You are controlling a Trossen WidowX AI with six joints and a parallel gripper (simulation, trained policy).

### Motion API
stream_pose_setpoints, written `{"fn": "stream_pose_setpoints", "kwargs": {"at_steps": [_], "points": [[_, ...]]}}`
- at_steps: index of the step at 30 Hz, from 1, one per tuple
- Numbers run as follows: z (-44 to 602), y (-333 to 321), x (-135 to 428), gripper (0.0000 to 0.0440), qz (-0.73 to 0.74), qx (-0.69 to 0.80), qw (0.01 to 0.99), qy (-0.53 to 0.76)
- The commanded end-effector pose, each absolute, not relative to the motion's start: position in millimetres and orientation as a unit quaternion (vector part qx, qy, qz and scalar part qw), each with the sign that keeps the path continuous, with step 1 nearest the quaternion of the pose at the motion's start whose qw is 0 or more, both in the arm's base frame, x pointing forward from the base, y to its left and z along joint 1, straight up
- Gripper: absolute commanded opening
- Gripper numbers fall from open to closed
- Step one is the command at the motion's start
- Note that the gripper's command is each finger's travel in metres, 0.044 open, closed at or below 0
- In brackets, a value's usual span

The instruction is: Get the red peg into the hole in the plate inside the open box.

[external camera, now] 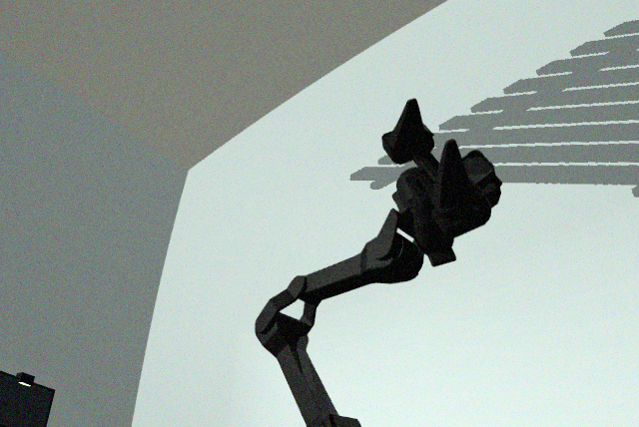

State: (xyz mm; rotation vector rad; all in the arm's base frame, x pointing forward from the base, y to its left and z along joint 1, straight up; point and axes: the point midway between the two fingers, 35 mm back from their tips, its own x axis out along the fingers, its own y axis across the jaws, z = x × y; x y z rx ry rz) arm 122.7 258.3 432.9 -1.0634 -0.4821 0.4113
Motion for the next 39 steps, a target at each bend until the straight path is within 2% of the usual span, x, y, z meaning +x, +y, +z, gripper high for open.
{"fn": "stream_pose_setpoints", "kwargs": {"at_steps": [1, 19, 39], "points": [[427, 263, 138, 0.0430, 0.204, -0.473, 0.832, -0.208], [339, 250, 225, 0.0407, 0.259, -0.278, 0.925, 0.021], [214, 212, 244, 0.0436, 0.188, -0.089, 0.926, 0.315]]}}
